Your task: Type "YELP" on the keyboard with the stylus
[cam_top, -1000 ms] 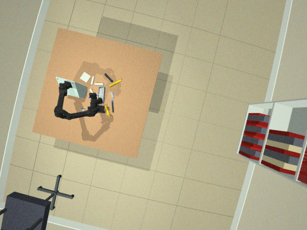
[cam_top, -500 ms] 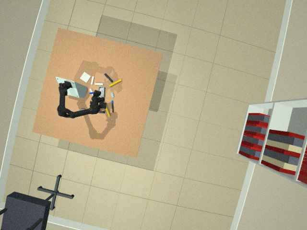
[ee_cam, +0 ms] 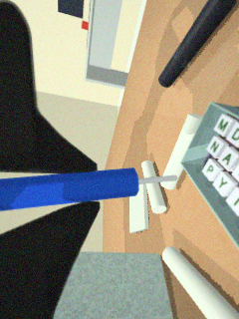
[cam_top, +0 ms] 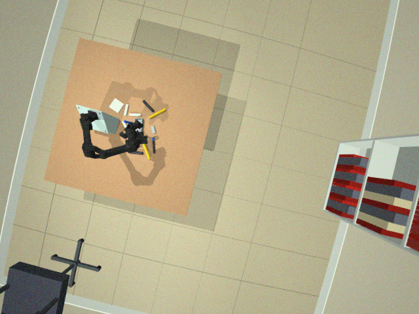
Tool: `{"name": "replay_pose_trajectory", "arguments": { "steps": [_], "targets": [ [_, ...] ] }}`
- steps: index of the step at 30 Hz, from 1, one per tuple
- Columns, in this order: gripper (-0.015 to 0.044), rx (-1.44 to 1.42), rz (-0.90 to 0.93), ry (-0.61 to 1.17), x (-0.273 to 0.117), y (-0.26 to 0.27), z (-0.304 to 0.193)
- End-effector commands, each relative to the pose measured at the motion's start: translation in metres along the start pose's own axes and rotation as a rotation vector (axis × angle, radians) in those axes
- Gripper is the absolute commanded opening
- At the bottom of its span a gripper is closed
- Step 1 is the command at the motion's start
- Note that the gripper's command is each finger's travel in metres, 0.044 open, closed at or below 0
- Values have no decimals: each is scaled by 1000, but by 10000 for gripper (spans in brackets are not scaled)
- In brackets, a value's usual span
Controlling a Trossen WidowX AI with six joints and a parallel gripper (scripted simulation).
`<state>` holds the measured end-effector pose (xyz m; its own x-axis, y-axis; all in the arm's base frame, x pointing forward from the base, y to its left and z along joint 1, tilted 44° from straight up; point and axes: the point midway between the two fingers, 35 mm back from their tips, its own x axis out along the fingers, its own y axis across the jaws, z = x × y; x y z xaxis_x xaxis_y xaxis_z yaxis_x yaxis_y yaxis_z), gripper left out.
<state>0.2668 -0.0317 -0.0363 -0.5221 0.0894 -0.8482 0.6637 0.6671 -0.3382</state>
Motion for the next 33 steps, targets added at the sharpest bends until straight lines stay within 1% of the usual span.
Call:
{"name": "replay_pose_trajectory", "arguments": {
  "steps": [1, 4, 11, 20, 30, 33],
  "targets": [
    [0, 143, -12, 31, 5, 8, -5],
    [0, 214, -20, 42, 8, 11, -7],
    [0, 218, -20, 43, 8, 11, -8],
    [0, 219, -22, 43, 27, 3, 19],
    [0, 219, -22, 43, 28, 3, 20],
    [79, 219, -22, 42, 27, 4, 23]
  ]
}}
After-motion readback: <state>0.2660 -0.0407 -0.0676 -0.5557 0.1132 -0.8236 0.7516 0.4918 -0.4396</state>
